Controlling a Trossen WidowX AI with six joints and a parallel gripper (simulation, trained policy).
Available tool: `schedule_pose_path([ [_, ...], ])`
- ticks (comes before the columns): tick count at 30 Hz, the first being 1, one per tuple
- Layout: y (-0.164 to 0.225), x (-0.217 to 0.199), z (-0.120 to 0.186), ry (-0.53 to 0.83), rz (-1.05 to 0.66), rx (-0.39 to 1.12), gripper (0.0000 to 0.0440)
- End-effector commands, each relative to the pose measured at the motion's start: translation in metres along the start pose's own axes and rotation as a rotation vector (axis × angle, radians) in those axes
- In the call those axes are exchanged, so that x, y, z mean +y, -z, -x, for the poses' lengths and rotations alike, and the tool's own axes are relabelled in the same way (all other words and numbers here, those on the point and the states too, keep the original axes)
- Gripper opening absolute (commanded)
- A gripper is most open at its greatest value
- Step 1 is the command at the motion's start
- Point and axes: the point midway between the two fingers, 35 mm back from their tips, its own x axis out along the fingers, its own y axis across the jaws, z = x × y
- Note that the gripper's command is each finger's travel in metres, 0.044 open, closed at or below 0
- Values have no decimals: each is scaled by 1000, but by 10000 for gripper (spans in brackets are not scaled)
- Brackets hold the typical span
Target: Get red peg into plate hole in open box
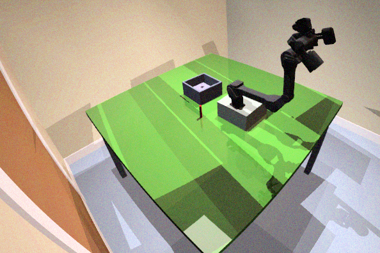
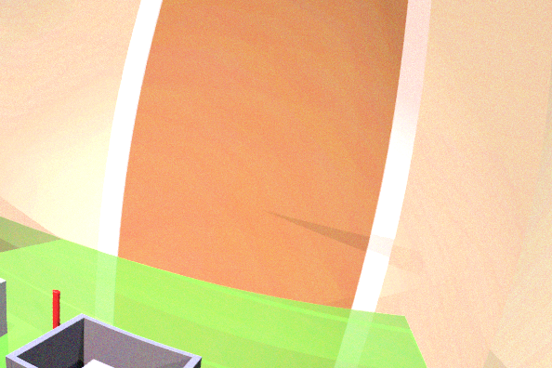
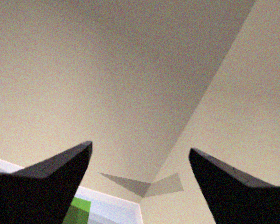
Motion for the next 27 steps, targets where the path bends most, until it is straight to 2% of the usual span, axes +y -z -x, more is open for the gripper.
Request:
schedule_pose_path([
  [1,-5,2,-1,5,-12,-9,413],
  [4,-34,20,-5,9,-80,-48,440],
  [11,-122,97,-8,-56,-146,-161,440],
  [16,-169,162,-2,-137,-168,-231,440],
  [21,-200,235,10,-252,-180,-280,440],
  [27,-218,326,33,-426,-179,-310,440],
])
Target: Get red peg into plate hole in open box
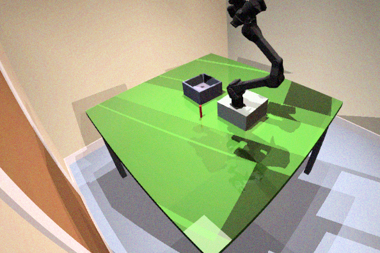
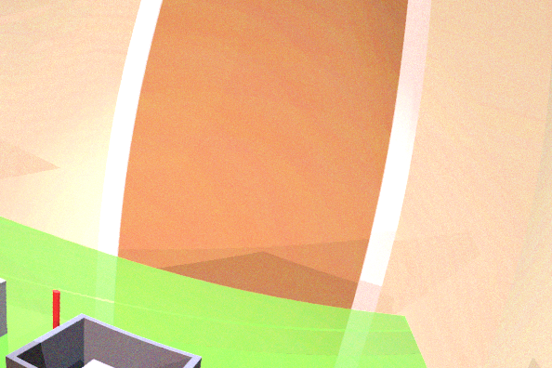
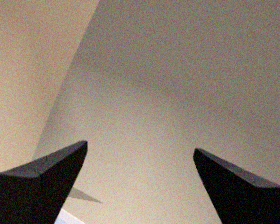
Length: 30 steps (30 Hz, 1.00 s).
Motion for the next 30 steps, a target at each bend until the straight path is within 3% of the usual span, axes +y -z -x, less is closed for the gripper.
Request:
schedule_pose_path([
  [1,2,54,-3,-113,-14,-11,440],
  [9,26,158,4,-354,-44,52,440],
  [16,68,234,27,-554,-44,193,440],
  [30,164,311,101,-809,-10,612,440],
])
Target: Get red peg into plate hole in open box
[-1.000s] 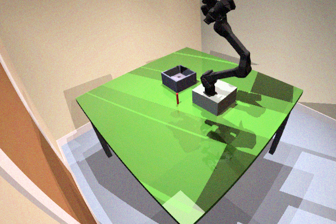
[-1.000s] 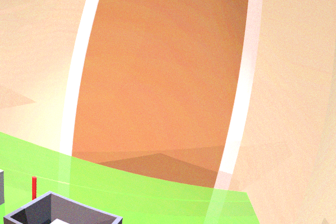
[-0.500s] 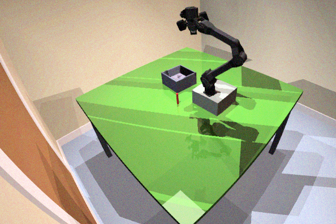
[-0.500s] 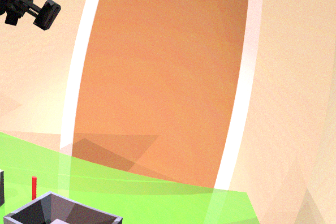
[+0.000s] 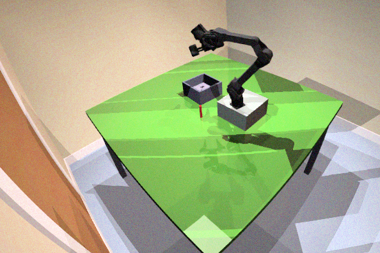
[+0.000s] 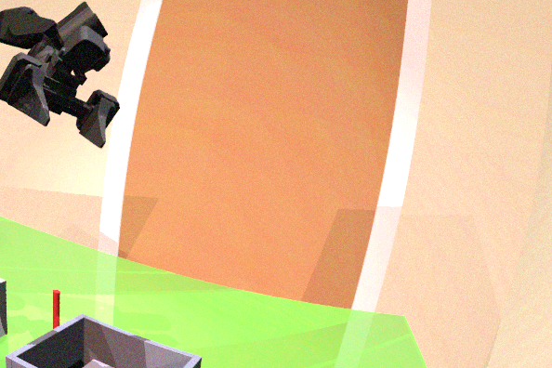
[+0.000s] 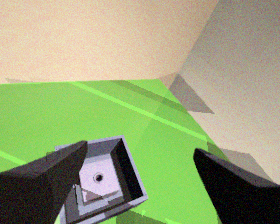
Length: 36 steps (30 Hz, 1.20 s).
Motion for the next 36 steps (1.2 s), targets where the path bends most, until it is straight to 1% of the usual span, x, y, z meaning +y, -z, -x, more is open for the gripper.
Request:
schedule_pose_path([
  [1,29,15,-5,-38,-18,116,440],
  [10,96,42,-2,-59,-95,420,440],
  [20,157,62,15,10,-154,715,440],
  [28,198,76,25,97,-166,894,440],
  [36,232,93,26,152,-182,1011,440],
])
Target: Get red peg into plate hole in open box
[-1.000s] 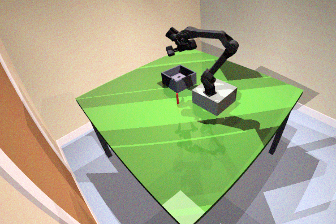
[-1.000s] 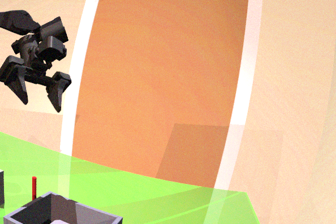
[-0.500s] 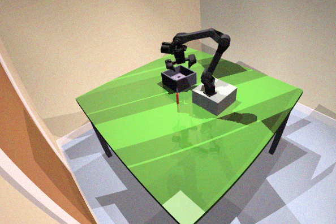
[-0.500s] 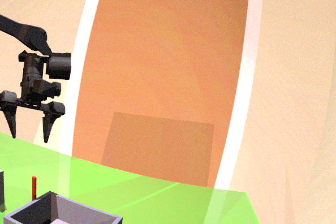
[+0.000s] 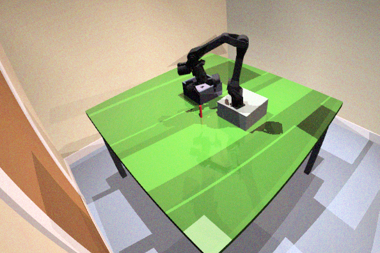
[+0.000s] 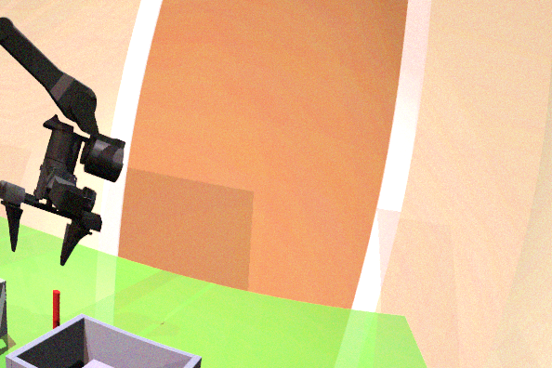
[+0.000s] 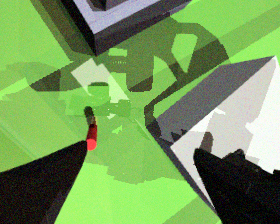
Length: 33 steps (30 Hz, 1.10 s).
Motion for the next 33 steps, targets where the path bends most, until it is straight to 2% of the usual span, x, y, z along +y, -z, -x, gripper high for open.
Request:
schedule_pose_path([
  [1,10,6,-12,18,-13,45,440],
  [25,29,55,-97,-51,-80,131,436],
  [27,30,56,-103,-52,-81,136,410],
  [33,34,57,-120,-32,-86,153,255],
])
